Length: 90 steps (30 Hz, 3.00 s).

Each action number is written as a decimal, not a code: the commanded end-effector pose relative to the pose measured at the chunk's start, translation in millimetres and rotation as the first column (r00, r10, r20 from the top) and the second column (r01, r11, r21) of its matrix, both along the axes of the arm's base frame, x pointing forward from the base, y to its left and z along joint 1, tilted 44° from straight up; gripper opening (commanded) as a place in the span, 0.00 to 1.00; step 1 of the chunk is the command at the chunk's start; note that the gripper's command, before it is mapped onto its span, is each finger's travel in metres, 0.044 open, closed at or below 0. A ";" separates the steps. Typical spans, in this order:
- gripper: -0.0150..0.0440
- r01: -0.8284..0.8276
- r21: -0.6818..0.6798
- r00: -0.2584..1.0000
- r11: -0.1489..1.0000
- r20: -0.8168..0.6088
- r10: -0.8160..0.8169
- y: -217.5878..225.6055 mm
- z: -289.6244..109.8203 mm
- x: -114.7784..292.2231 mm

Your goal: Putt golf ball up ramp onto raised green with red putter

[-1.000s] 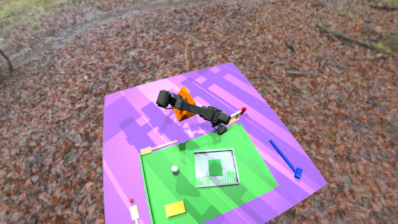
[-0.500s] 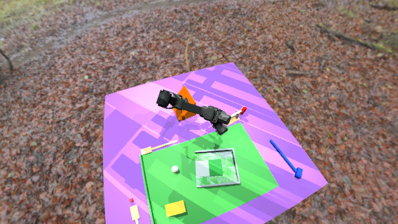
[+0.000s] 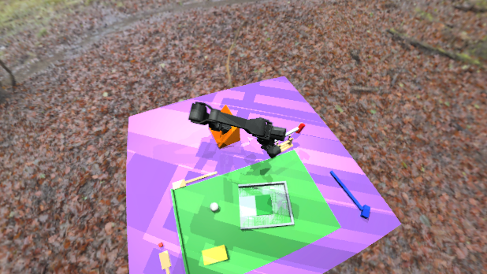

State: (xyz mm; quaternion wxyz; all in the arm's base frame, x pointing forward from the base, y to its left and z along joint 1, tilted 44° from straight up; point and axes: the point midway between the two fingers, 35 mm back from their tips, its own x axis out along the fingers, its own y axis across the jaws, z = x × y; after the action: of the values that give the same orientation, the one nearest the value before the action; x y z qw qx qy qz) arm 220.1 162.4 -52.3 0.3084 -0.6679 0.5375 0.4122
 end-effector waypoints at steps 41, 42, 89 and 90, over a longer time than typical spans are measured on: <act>0.25 0.781 0.377 0.262 0.499 0.527 -0.809 -135.3 183.9 11.6; 0.25 0.787 0.394 0.226 0.475 0.532 -0.816 -139.8 187.9 9.8; 0.25 0.679 0.732 -0.472 0.049 0.487 -0.735 -252.8 220.4 -43.0; 0.25 0.679 0.732 -0.472 0.049 0.487 -0.735 -253.9 219.2 -42.7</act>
State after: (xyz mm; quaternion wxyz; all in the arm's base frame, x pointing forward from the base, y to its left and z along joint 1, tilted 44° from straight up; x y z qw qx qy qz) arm 177.9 -88.3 170.8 0.7362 -0.1724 0.5665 -0.3278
